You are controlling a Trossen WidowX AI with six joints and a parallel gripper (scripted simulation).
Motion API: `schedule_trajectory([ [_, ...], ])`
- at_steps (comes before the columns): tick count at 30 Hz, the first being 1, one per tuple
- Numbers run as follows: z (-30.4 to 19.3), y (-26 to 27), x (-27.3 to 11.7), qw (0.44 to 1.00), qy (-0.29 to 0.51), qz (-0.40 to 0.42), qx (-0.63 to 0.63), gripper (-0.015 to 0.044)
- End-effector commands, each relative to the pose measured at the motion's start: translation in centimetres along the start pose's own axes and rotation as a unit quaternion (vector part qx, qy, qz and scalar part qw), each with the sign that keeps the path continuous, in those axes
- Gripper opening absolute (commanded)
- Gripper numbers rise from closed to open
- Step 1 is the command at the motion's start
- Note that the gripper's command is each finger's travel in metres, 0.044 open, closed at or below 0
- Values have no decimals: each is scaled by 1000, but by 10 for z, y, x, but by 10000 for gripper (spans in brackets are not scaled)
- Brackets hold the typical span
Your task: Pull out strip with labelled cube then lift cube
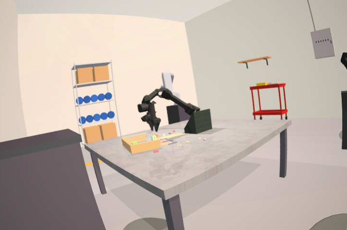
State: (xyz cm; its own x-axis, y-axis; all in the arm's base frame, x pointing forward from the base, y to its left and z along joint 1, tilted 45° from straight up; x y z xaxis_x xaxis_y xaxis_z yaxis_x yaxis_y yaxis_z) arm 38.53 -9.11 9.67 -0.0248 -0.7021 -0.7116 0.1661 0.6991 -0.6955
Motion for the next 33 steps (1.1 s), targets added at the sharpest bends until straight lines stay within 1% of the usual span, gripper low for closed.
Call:
schedule_trajectory([
  [1, 12, -4, 1, 1000, 2, -2, -3, 440],
  [8, 13, -3, 9, 1000, 2, -2, -3, 256],
  [9, 13, -3, 11, 1000, 2, -2, -3, 250],
  [33, 12, -4, 50, 1000, 1, -3, -3, 250],
])
Point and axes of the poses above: the point midway between the two fingers, 35 mm back from their tips, its own x axis out along the fingers, its own y axis across the jaws, z = x × y, the point moved 1 cm from there along -x, back along the fingers, and after that the axes turned 7 degrees about -x, right-handed, at the moved point
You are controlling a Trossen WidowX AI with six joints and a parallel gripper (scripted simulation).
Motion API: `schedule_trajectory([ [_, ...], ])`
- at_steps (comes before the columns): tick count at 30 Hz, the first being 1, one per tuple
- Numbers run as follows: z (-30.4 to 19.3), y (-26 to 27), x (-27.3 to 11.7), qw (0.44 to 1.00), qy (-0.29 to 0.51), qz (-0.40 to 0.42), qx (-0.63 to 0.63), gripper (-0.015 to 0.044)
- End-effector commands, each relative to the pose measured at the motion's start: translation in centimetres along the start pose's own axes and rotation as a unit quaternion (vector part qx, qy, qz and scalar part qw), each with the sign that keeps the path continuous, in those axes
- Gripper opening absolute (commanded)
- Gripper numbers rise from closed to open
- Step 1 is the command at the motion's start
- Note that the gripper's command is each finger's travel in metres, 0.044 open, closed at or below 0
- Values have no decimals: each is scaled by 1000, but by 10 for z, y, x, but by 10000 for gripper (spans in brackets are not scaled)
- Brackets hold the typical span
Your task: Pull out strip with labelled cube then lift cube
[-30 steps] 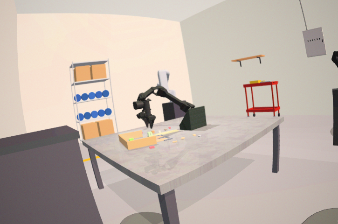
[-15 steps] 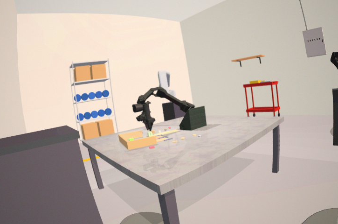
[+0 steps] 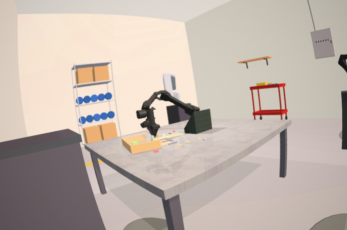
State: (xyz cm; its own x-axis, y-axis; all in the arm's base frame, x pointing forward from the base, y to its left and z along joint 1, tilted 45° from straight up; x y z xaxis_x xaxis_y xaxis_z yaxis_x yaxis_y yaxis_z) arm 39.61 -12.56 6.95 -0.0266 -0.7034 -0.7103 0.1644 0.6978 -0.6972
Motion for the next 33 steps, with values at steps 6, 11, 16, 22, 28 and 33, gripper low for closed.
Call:
schedule_trajectory([
  [6, -1, -1, 12, 1000, 1, -2, -2, 250],
  [11, -1, -1, 10, 1000, 1, -1, 0, 145],
  [16, -1, -1, 10, 1000, 1, -1, 0, 112],
  [22, -2, 0, 9, 1000, 1, 0, 0, 13],
  [28, -24, 6, -9, 1000, 2, 3, -3, 0],
  [33, -45, 9, -23, 1000, 2, 1, -4, 0],
])
Point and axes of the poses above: the point midway between the two fingers, 35 mm back from their tips, its own x axis out along the fingers, its own y axis across the jaws, z = x × y, the point moved 1 cm from there along -x, back along the fingers, and after that the axes turned 7 degrees about -x, right-handed, at the moved point
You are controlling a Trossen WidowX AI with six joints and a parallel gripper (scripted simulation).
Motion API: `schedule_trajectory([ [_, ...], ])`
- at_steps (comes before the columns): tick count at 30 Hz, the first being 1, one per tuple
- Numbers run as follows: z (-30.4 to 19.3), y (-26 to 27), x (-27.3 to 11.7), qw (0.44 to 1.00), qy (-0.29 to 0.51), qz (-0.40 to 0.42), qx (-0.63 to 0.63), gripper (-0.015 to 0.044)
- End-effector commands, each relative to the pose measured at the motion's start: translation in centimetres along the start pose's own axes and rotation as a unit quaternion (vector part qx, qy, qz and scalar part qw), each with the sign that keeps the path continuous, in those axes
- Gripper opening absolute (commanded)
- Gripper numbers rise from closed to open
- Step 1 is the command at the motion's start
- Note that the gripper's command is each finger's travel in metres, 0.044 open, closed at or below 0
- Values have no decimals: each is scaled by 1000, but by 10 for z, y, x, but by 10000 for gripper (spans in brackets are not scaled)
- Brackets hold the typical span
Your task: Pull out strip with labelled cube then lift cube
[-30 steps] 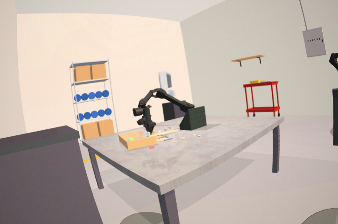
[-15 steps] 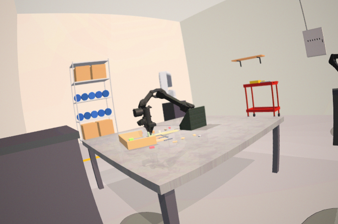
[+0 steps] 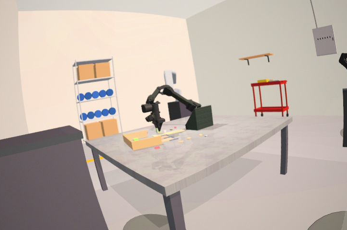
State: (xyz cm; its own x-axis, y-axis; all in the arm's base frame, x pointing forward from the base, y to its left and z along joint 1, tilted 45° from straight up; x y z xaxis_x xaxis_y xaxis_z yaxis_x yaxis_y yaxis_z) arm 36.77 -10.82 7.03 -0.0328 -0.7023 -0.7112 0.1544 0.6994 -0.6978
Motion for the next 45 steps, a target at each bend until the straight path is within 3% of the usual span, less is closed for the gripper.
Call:
schedule_trajectory([
  [1, -19, 3, -14, 1000, -1, 0, 1, 0],
  [24, -84, 15, -19, 1000, 0, -1, 0, 0],
  [34, -84, 16, -54, 1000, 1, 0, 0, 0],
  [45, -85, 16, -55, 1000, 1, 0, 0, 0],
])
Point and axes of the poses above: the point midway between the two fingers, 35 mm back from their tips, its own x axis out along the fingers, its own y axis across the jaws, z = x × y, the point moved 1 cm from there along -x, back along the fingers, and after that the axes turned 7 degrees about -x, right-handed, at the moved point
